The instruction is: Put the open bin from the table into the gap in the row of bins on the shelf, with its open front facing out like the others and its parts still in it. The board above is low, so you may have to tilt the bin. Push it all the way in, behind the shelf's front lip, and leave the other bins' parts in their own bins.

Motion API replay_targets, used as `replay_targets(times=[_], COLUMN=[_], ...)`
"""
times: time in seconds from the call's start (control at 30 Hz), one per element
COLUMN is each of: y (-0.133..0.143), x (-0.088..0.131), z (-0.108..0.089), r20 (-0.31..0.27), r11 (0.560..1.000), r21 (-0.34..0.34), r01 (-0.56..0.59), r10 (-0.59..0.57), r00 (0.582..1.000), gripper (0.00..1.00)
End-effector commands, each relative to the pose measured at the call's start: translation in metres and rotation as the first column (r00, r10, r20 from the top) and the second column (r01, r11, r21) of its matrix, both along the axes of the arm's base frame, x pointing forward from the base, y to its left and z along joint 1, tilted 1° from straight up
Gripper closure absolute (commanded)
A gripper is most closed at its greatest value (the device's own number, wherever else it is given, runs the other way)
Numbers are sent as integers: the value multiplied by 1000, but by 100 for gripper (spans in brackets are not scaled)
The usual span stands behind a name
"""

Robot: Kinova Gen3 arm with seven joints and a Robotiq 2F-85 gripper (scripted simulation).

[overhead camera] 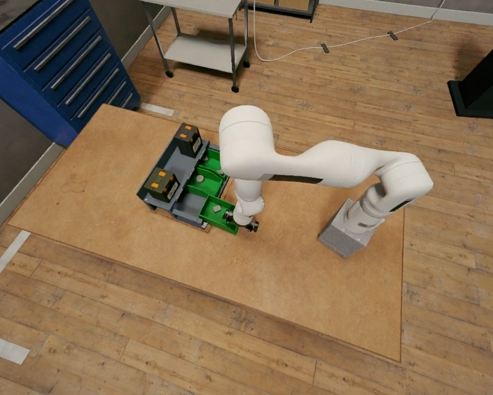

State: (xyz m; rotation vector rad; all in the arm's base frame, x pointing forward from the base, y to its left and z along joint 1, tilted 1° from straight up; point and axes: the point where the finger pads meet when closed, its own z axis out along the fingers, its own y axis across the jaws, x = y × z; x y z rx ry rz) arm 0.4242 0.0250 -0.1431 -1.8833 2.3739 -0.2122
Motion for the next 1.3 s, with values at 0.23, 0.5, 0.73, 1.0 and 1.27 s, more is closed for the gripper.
replay_targets(times=[0.23, 0.5, 0.73, 1.0, 1.27], y=[0, 0, 0, 0, 0], x=[1, 1, 1, 1, 1], z=[-1, 8, 8, 13, 13], r20=[1, 1, 1, 1, 1], r11=[1000, 1000, 1000, 1000, 1000], r21=[0, 0, 0, 0, 0], r01=[-1, -1, -1, -1, -1], r10=[1, 1, 1, 1, 1], r00=[1000, 1000, 1000, 1000, 1000], gripper=[0, 0, 0, 0, 0])
